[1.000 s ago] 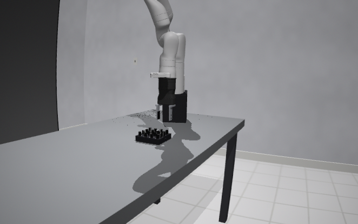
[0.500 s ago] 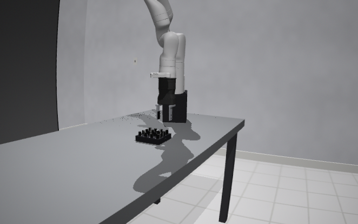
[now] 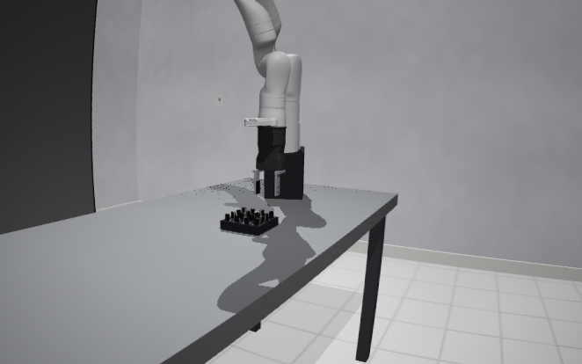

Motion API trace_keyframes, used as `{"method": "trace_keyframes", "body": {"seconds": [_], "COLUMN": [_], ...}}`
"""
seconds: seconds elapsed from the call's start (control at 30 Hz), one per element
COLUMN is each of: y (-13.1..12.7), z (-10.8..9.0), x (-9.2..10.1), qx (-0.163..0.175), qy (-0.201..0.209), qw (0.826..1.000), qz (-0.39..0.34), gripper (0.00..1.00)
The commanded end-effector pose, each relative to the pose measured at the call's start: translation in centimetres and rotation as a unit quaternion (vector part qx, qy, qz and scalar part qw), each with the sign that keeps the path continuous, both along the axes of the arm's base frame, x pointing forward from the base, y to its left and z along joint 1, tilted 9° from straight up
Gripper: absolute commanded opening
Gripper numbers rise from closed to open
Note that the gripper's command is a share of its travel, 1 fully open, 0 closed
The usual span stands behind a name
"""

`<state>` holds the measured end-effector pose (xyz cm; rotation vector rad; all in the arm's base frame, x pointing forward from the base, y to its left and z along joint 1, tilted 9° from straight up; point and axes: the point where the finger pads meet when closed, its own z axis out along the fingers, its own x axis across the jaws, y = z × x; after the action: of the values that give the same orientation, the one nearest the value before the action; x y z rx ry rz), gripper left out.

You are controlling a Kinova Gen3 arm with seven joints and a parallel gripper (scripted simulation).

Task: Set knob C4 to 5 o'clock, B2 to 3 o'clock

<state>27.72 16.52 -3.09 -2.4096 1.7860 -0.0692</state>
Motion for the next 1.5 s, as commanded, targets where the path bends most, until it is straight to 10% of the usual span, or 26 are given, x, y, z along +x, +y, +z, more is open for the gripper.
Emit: {"method": "trace_keyframes", "body": {"seconds": [0.0, 1.47], "y": [0.01, 0.12], "z": [0.04, 0.05], "x": [0.02, 0.09], "qx": [0.0, 0.0], "qy": [0.0, -0.001], "qw": [1.0, 1.0], "qz": [0.0, 0.007], "gripper": [1.0, 1.0]}}
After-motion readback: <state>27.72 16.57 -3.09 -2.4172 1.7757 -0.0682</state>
